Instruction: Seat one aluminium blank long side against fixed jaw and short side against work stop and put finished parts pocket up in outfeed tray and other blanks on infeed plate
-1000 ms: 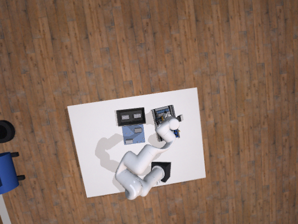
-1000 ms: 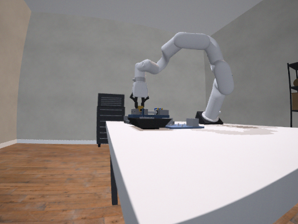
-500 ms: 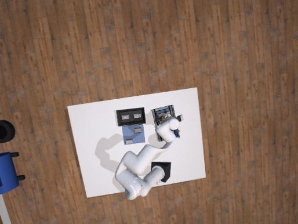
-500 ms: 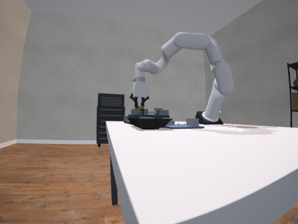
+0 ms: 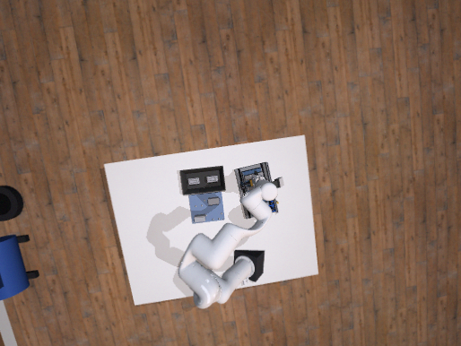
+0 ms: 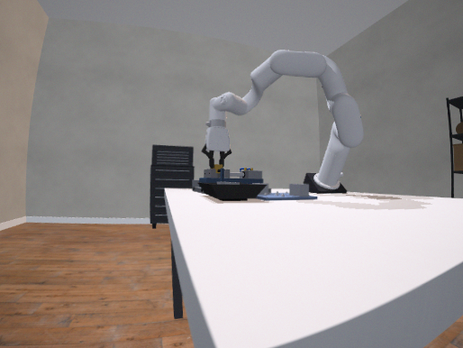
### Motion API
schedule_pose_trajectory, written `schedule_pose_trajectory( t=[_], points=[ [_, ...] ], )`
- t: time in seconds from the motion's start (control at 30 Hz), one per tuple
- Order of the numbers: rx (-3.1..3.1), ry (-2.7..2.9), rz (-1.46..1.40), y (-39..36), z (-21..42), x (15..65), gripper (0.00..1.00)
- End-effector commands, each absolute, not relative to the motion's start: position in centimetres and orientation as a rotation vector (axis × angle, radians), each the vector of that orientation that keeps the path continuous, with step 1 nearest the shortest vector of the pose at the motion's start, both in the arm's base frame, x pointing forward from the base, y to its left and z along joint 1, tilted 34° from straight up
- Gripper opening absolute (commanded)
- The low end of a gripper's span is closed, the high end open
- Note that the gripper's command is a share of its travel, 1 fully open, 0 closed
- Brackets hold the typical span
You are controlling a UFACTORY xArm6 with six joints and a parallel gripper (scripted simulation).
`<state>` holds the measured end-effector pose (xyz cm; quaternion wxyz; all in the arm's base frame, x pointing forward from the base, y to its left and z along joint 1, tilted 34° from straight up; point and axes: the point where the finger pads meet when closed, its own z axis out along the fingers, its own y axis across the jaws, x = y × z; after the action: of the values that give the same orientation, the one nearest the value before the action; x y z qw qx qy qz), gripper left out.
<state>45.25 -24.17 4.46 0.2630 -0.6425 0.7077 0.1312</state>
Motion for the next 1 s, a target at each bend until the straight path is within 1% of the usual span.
schedule_pose_trajectory(
  t=[0.0, 0.43, 0.97],
  points=[
    [-1.738, 1.914, 0.349, -24.3, 4.6, 45.3, 0.0],
    [-1.738, 1.914, 0.349, -24.5, 4.9, 45.3, 0.0],
    [-1.738, 1.914, 0.349, -25.7, 6.8, 44.8, 0.0]
  ],
)
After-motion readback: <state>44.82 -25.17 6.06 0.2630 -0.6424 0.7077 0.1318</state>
